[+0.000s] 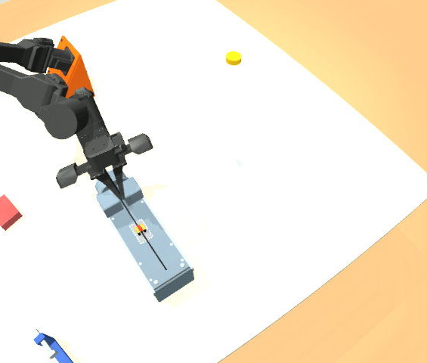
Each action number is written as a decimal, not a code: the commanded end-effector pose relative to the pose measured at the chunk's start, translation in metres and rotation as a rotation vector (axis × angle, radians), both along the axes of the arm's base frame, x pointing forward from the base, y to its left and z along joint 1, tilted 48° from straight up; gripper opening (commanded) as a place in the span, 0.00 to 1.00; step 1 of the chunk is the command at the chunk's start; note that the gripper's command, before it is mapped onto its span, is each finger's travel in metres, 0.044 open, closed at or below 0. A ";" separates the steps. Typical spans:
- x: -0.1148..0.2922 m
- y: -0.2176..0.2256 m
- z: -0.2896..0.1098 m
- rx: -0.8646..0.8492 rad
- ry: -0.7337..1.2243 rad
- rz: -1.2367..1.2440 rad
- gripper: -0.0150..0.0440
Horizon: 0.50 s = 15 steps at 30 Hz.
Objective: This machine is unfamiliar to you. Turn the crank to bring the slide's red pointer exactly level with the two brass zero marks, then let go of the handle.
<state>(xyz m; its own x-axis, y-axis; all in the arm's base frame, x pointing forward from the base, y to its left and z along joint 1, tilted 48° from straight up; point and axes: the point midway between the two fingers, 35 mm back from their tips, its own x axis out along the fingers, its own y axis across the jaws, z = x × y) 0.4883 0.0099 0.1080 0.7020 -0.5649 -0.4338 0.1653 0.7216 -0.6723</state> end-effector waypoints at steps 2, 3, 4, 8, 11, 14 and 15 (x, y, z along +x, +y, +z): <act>0.000 0.000 0.000 0.000 0.000 0.000 0.39; 0.000 0.000 0.000 0.000 0.000 0.000 0.43; 0.000 0.000 0.000 0.000 0.000 0.000 0.48; 0.000 0.000 0.000 0.000 0.000 0.000 0.65; 0.000 0.000 0.000 0.000 0.000 0.000 0.79; 0.000 0.001 0.001 0.000 0.000 0.000 0.92; 0.000 0.004 0.003 0.001 0.000 0.000 0.97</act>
<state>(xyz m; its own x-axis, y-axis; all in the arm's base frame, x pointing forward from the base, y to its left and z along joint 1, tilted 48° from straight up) 0.4880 0.0102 0.1077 0.7006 -0.5646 -0.4365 0.1618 0.7214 -0.6734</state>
